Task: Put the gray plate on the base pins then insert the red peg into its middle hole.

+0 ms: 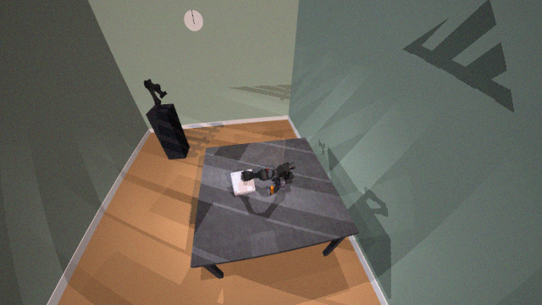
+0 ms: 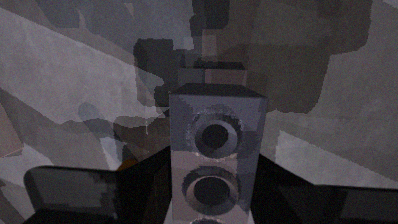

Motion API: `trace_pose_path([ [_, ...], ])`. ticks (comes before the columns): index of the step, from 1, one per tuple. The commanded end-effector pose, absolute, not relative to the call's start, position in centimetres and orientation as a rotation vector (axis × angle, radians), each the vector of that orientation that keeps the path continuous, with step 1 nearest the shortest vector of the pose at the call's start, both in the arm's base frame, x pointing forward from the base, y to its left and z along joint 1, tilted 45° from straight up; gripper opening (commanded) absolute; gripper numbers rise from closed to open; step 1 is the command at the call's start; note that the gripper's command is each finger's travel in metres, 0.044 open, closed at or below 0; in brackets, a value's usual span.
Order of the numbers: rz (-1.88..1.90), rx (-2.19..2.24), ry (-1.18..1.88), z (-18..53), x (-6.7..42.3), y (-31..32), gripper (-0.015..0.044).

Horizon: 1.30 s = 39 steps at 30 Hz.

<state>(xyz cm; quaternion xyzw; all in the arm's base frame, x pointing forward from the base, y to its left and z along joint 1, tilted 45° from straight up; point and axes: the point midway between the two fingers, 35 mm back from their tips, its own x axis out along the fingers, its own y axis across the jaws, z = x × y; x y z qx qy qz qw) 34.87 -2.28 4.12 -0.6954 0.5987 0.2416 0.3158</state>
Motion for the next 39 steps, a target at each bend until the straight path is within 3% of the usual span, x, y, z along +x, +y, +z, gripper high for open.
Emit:
trace_pose_path([
  [1,0.635,-1.835,1.579,4.2,34.9,-2.4,0.0],
  [39,0.631,-1.837,1.572,1.7,35.6,-4.9,0.0],
])
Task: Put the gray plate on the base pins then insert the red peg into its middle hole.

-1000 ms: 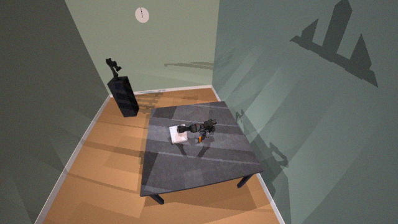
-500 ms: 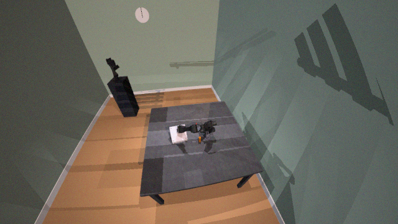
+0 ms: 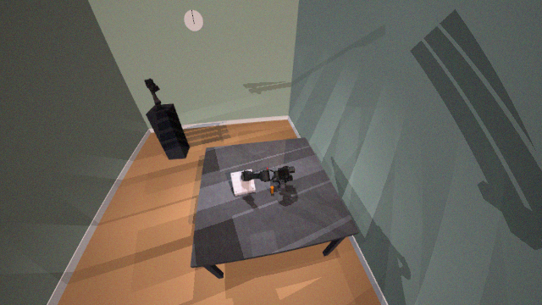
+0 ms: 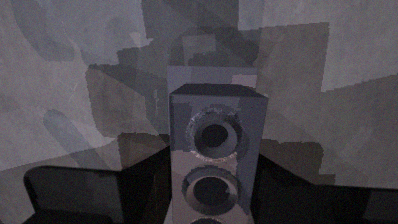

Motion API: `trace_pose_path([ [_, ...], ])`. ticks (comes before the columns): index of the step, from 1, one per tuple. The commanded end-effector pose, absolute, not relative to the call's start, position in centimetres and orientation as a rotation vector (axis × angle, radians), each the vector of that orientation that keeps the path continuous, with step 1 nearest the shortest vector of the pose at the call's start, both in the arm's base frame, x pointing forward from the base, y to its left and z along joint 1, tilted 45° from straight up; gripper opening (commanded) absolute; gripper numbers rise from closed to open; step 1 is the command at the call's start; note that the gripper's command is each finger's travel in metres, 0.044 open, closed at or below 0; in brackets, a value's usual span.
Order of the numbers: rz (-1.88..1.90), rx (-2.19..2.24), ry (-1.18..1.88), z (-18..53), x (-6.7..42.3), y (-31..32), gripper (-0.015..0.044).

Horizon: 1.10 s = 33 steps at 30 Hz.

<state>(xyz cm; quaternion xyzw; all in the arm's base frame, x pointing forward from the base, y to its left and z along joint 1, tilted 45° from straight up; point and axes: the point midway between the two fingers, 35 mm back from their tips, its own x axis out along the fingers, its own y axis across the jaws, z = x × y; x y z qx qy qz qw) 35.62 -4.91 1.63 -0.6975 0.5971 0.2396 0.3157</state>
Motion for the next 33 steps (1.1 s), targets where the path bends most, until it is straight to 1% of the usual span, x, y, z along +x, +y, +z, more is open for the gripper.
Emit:
trace_pose_path([
  [1,0.631,-1.837,1.572,1.7,35.6,-4.9,0.0],
  [6,0.631,-1.837,1.572,1.7,35.6,-4.9,0.0],
  [23,0.631,-1.837,1.572,1.7,35.6,-4.9,0.044],
  [28,0.634,-1.835,1.571,2.3,35.6,-4.1,0.044],
  [33,0.641,-1.83,1.574,8.1,34.4,1.7,0.044],
])
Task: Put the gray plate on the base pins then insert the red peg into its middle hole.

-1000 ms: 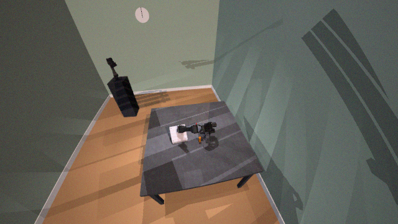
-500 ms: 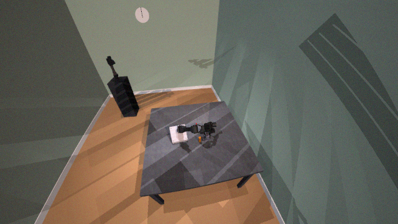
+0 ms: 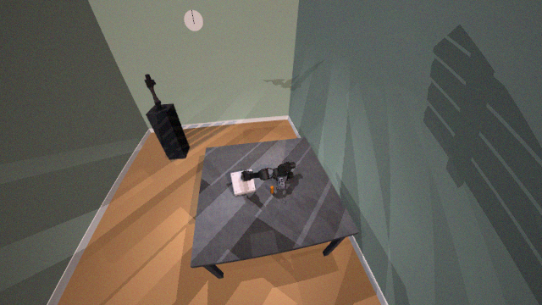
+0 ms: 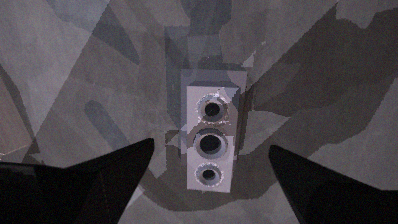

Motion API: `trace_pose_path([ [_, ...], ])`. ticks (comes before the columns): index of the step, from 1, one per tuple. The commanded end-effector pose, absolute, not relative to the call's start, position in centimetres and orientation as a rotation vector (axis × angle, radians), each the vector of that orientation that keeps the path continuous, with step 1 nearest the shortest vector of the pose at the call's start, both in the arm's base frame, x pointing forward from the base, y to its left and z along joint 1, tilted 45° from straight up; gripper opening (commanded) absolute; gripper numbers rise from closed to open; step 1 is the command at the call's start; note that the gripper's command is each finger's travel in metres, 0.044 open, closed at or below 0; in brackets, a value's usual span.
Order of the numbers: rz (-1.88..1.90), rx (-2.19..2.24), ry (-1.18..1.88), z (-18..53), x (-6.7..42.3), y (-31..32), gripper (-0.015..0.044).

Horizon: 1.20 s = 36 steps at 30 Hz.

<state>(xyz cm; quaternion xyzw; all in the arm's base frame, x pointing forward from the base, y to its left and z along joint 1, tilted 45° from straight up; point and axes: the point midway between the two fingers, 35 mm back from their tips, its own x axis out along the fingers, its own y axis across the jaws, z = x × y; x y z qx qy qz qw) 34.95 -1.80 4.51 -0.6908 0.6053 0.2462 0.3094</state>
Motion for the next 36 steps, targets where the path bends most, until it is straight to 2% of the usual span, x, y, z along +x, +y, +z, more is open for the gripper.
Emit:
trace_pose_path([
  [1,0.64,-1.831,1.576,9.1,34.1,2.5,0.044],
  [10,0.593,-1.793,1.578,9.4,33.9,3.7,0.044],
  [20,-0.028,-1.168,1.51,4.8,31.0,8.5,0.044],
  [29,-0.529,-0.576,1.331,0.9,27.4,11.8,0.044],
  [36,-0.749,-0.289,1.201,-1.0,25.2,13.1,0.044],
])
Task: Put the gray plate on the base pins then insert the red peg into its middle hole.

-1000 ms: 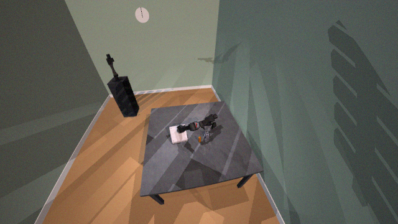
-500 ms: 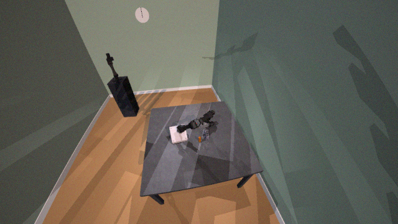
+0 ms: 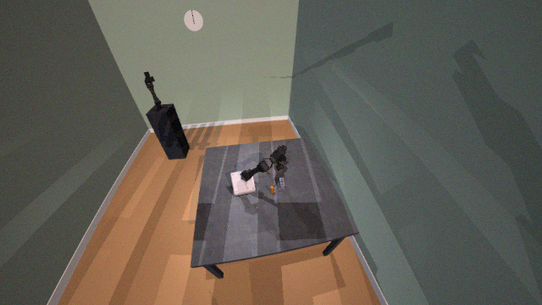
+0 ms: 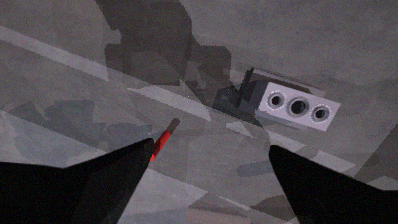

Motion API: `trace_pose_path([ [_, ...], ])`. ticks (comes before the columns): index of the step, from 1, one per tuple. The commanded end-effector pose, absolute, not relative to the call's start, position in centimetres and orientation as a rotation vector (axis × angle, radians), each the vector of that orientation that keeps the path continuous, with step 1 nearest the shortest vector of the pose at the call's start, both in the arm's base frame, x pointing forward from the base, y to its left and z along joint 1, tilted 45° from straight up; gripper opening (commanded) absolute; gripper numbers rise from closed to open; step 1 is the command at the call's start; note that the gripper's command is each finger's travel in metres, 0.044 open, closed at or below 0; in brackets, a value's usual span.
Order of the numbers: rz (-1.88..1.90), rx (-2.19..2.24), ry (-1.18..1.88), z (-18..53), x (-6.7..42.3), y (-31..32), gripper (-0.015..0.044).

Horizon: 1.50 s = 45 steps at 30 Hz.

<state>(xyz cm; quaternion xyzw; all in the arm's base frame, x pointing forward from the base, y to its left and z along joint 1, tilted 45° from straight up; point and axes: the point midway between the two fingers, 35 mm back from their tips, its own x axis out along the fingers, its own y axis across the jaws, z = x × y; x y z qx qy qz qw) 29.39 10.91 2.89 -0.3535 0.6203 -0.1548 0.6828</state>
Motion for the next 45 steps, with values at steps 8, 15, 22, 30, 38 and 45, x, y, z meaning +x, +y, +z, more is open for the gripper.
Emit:
trace_pose_path([
  [8,-0.979,0.04,1.014,-2.8,22.7,14.1,0.044],
  [15,-1.107,0.246,0.877,-3.4,22.0,14.2,0.044],
  [22,-1.107,0.246,0.877,-3.4,22.0,14.2,0.044],
  [30,-1.107,0.246,0.878,-4.3,22.0,13.8,0.044],
  [38,-1.108,0.246,0.876,-6.0,22.3,11.9,0.044],
  [45,-1.108,0.245,0.876,-6.8,22.6,11.2,0.044],
])
